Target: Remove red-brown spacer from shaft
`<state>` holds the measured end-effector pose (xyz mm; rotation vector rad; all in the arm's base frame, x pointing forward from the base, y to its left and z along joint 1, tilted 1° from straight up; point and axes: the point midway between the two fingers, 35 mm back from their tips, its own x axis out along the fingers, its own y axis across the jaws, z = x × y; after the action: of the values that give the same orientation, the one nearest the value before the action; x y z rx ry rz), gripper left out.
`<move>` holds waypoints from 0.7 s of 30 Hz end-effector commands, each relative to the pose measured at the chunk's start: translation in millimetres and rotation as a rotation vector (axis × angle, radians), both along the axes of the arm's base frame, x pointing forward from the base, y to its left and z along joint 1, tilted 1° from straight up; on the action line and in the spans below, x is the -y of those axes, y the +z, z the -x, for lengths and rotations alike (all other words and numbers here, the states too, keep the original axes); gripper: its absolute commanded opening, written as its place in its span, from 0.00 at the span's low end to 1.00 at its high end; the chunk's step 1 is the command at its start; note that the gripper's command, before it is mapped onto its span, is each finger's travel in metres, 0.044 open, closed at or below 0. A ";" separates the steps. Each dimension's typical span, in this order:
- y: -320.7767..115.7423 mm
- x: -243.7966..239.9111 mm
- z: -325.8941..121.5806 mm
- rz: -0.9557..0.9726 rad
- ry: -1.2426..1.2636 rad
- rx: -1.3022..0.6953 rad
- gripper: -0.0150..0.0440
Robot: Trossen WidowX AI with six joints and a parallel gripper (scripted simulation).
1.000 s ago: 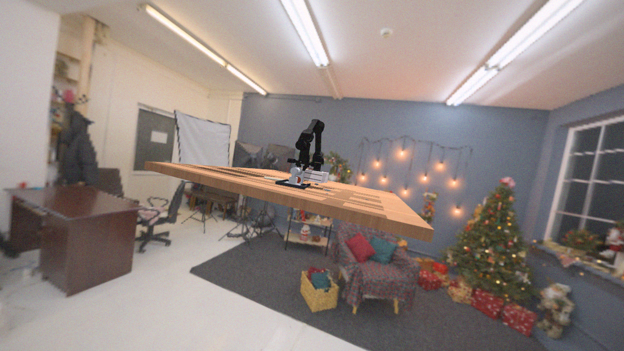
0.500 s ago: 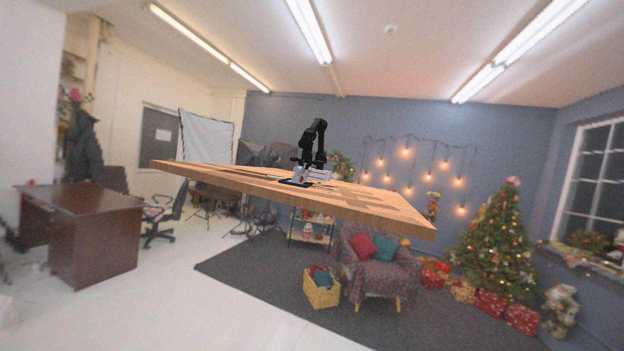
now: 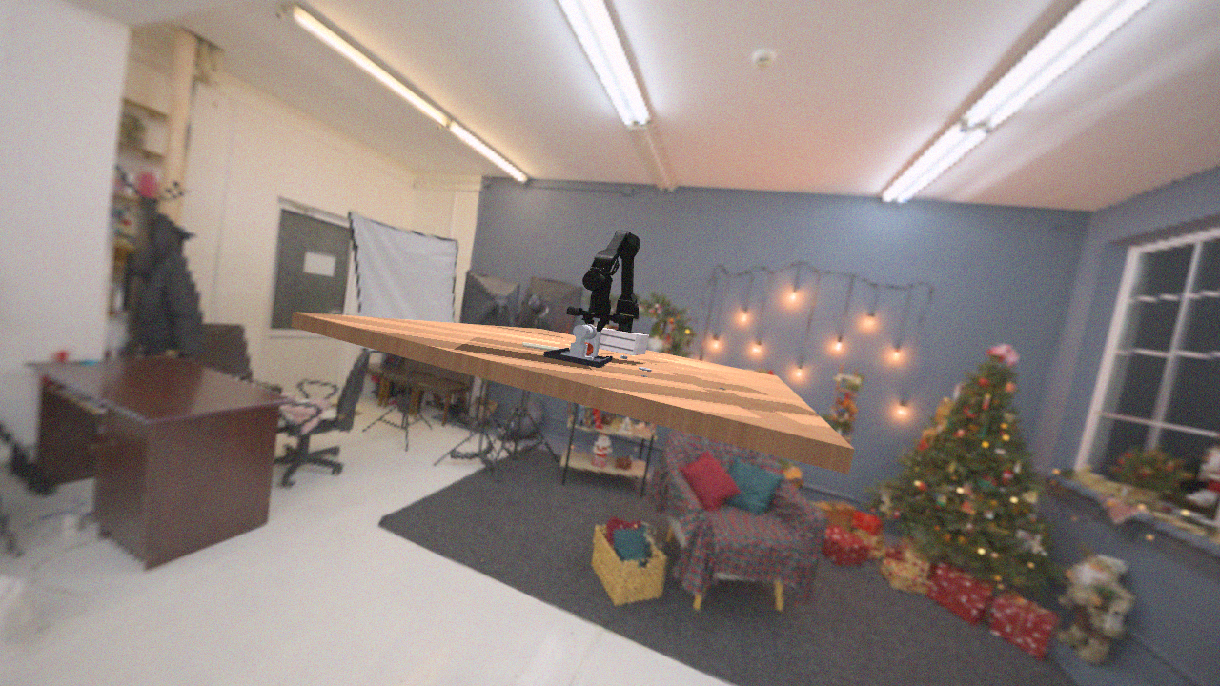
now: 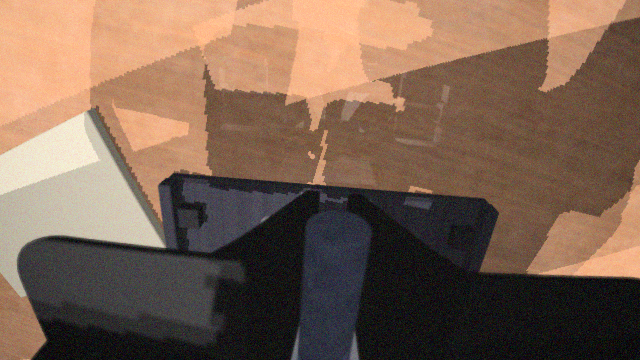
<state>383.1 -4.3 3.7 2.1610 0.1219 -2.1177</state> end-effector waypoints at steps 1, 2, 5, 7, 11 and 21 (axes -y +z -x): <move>1.6 -0.9 -3.9 -0.004 -0.001 0.011 0.25; 1.6 -0.9 -4.1 -0.004 -0.001 0.011 0.25; 1.7 -0.9 -4.6 -0.004 -0.001 0.011 0.25; 1.7 -1.0 -4.9 -0.004 -0.001 0.011 0.25; 1.7 -1.1 -5.5 -0.004 -0.001 0.011 0.25; 1.8 -1.3 -6.9 -0.004 -0.001 0.012 0.25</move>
<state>386.2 -3.9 3.8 2.1610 0.1219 -2.1178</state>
